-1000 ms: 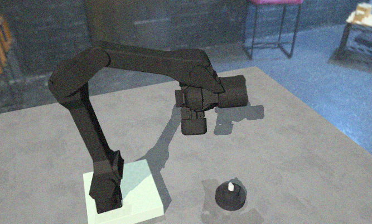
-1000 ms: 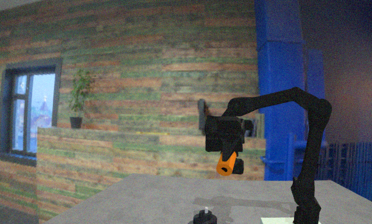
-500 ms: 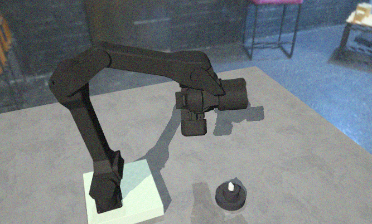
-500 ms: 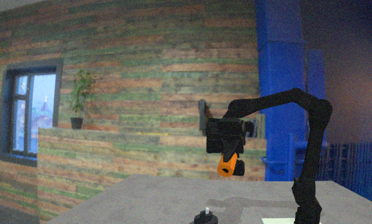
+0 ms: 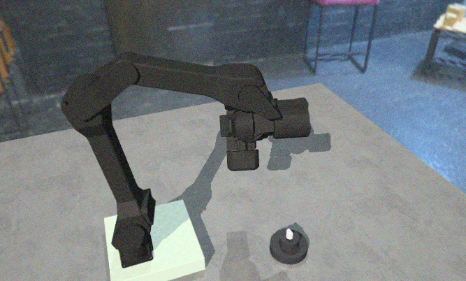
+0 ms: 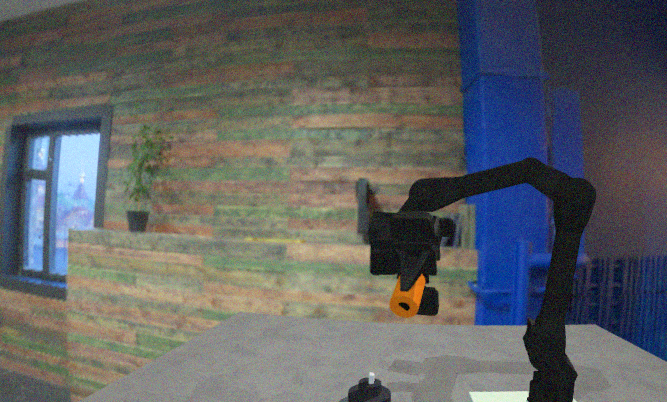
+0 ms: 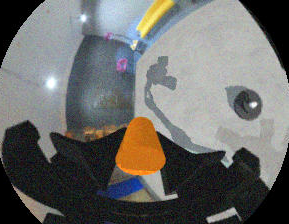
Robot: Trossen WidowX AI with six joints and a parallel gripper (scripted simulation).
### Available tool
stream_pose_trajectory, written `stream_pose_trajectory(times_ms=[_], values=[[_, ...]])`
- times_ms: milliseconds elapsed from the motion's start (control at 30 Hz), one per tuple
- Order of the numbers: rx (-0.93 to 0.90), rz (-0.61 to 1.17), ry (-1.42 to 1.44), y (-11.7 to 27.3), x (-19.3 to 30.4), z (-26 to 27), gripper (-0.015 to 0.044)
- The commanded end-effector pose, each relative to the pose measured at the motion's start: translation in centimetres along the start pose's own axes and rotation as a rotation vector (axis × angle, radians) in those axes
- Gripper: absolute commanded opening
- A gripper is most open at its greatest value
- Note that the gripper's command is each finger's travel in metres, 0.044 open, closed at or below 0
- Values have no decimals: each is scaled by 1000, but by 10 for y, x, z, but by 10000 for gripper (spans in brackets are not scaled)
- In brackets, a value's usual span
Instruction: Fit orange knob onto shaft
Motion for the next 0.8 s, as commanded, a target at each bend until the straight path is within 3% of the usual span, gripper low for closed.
stream_pose_trajectory(times_ms=[0, 233, 767], values=[[-1, -1, -1, 0, 0, 1, 0], [24, -1, 4, -5, 0, -2, 0], [439, 12, 4, -38, -1, 8, 0]])
Point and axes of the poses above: the point midway between the two fingers, 35 mm back from their tips, its own y axis back along the fingers, its own z axis across the jaws, x = y × z, the point moved 8 cm from there along y, back along the fingers, and after that the axes turned 2 degrees about y, right-handed, at the moved point
